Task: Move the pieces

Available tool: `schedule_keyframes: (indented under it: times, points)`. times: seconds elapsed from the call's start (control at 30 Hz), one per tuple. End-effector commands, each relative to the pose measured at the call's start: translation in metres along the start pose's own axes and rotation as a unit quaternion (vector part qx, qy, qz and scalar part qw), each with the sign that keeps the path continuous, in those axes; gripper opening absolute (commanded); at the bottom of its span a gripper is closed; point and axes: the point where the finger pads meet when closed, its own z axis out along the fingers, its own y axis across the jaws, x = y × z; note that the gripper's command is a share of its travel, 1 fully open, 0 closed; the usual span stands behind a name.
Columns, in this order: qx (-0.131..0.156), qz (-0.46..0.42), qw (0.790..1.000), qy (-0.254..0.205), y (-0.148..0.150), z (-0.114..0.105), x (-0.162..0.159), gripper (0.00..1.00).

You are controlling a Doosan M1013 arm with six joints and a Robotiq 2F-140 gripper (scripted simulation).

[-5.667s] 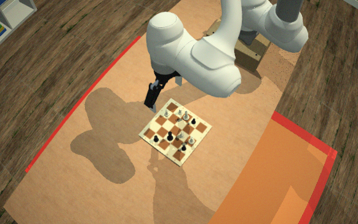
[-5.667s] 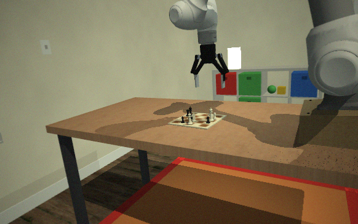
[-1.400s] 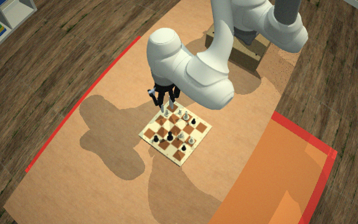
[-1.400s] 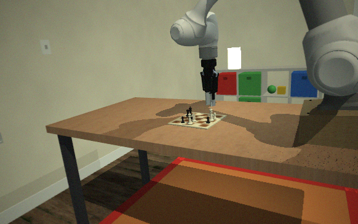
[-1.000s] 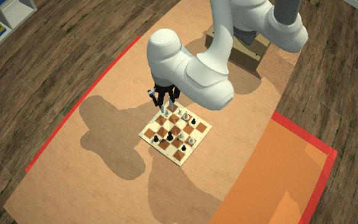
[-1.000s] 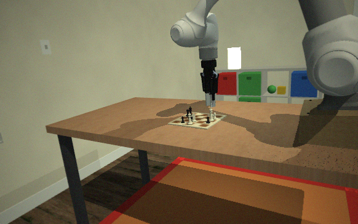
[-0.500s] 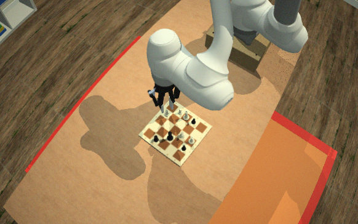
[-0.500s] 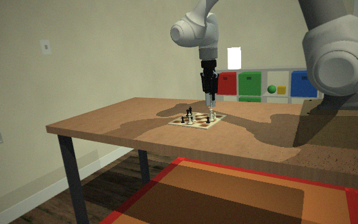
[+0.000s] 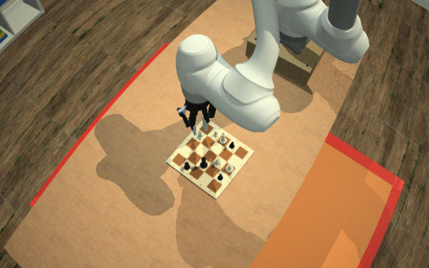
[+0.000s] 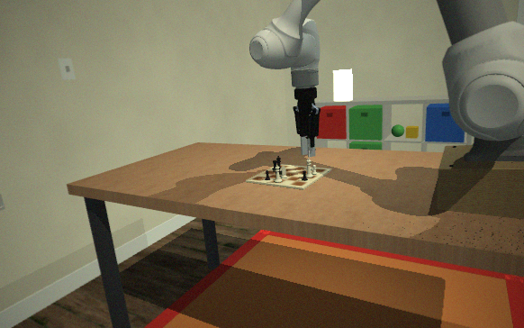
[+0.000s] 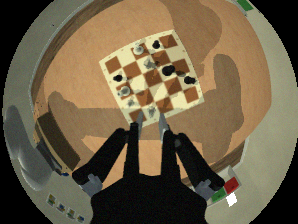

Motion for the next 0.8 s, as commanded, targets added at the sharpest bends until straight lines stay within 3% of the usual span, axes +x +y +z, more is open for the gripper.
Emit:
schedule_keyframes:
  times: [0.0,0.43,0.77]
  points:
    - [0.000,0.000,1.000,0.000,0.000,0.000,0.000,0.22]
    - [0.000,0.000,1.000,0.000,0.000,0.001,0.000,0.22]
    - [0.000,0.000,1.000,0.000,0.000,0.019,0.000,0.22]
